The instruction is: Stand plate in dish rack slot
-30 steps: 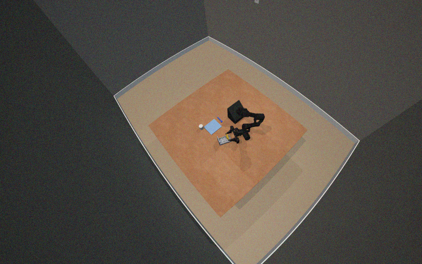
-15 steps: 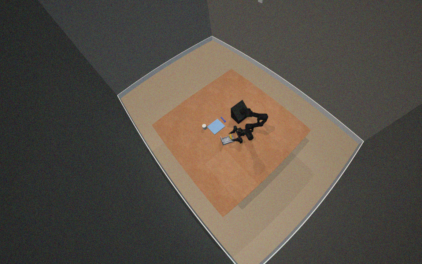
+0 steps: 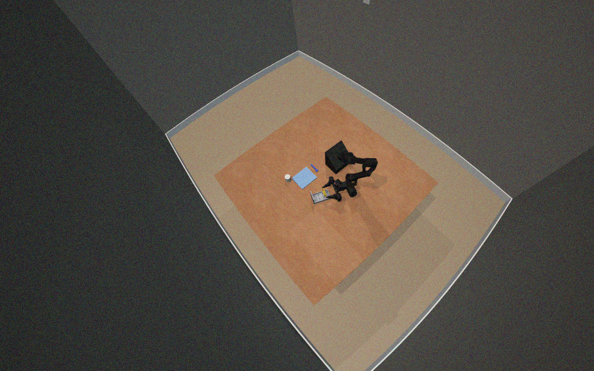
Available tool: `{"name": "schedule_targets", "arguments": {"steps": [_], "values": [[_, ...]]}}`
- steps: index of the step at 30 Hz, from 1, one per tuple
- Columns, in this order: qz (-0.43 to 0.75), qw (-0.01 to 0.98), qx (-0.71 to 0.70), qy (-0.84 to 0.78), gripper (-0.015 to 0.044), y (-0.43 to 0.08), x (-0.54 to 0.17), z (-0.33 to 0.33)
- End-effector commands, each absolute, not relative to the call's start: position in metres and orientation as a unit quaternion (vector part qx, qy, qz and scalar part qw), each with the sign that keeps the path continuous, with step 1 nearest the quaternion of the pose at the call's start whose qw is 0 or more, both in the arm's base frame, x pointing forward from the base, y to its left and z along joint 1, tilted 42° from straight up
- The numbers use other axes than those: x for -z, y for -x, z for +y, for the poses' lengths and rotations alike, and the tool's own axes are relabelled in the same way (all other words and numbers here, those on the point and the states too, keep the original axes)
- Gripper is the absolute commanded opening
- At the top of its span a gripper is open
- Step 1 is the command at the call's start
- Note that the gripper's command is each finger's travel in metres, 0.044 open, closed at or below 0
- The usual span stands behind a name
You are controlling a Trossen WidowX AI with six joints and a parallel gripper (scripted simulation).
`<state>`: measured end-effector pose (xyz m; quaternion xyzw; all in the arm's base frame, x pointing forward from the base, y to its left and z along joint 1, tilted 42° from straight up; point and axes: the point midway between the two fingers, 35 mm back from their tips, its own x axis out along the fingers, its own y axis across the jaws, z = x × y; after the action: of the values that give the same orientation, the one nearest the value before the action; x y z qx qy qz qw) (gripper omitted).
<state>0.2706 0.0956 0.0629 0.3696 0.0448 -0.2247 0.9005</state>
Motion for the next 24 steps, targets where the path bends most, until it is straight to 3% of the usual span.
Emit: {"name": "schedule_targets", "arguments": {"steps": [1,13,24], "values": [[0.046,0.899,0.228,-0.37,0.04,-0.274,-0.08,0.083],[0.04,0.904,0.227,-0.36,0.04,-0.27,-0.15,0.027],[0.105,0.922,0.249,-0.275,0.04,-0.282,-0.141,0.015]]}}
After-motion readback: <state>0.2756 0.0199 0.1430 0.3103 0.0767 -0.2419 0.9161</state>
